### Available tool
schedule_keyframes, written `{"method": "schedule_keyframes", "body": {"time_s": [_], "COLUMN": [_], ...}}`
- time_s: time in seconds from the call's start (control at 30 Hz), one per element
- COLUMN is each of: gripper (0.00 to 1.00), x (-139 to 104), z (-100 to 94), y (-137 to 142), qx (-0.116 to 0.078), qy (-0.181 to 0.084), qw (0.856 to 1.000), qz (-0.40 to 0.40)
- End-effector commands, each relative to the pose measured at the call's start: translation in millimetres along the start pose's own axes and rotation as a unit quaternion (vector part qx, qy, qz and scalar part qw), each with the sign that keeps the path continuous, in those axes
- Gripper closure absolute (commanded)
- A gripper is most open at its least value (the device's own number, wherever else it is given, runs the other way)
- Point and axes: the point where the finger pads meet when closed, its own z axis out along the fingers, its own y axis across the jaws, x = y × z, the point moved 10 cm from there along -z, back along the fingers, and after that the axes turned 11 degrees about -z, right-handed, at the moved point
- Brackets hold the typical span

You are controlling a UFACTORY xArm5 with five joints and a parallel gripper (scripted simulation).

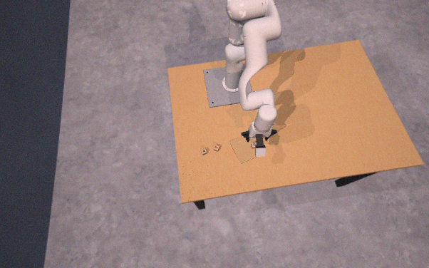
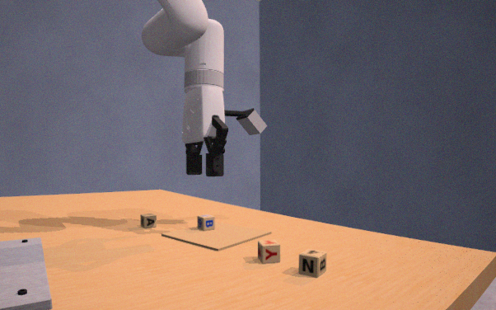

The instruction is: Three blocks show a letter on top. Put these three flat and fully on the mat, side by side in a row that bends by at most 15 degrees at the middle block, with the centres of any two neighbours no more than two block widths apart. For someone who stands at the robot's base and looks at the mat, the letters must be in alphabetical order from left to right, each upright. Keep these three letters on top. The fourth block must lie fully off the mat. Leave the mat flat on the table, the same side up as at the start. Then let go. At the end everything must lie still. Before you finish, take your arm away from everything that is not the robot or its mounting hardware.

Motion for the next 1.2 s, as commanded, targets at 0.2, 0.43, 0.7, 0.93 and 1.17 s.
{"method": "schedule_keyframes", "body": {"time_s": [0.2,0.43,0.7,0.93,1.17], "gripper": [0.0,0.0,0.0,0.0,0.0], "x": [-1.4,-3.9,-6.5,-9.1,-11.5], "z": [-1.0,-0.7,-0.3,0.1,0.4], "y": [-4.8,-10.2,-15.4,-20.5,-24.9], "qx": [0.0,0.0,0.0,0.001,0.001], "qy": [0.002,0.002,0.002,0.002,0.002], "qw": [0.996,0.98,0.954,0.919,0.879], "qz": [0.094,0.199,0.3,0.395,0.478]}}
